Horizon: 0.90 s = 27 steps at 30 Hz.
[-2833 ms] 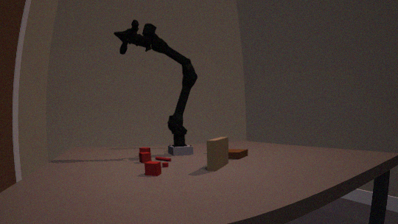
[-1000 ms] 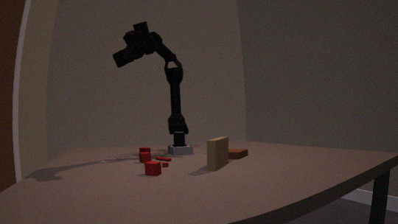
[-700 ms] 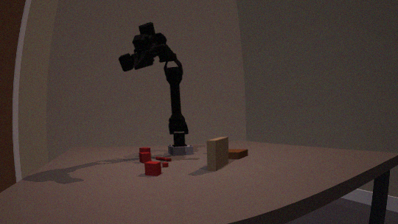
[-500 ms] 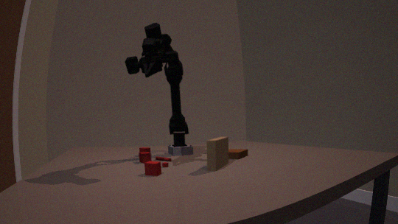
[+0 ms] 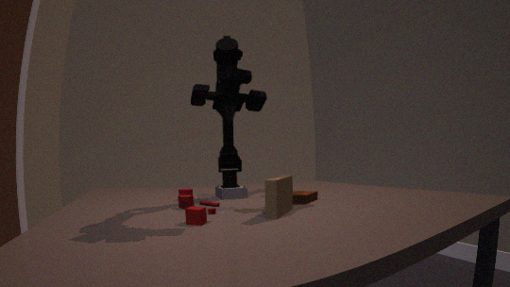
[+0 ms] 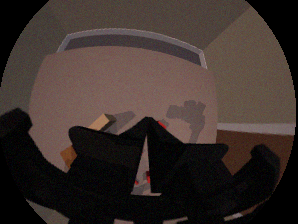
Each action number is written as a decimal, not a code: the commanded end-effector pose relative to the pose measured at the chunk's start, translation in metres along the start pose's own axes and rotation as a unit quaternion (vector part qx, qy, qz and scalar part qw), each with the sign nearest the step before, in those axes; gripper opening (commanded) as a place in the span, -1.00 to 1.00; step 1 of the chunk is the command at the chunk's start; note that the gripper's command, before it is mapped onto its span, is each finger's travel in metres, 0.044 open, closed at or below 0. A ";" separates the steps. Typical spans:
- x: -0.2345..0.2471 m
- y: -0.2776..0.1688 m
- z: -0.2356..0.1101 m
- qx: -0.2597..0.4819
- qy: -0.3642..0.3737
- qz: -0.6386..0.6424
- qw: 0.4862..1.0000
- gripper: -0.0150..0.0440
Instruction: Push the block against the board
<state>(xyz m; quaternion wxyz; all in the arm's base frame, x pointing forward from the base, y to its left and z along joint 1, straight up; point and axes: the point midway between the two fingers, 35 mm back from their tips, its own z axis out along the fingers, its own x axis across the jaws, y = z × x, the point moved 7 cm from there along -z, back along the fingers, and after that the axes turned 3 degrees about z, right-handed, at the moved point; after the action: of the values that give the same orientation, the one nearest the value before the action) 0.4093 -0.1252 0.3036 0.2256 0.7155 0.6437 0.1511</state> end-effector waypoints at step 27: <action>0.180 -0.038 0.069 0.210 0.138 -0.393 0.885 -0.49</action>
<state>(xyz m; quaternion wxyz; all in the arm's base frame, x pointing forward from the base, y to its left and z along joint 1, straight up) 0.4359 0.0359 0.2149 0.0312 0.4340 0.9002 0.0195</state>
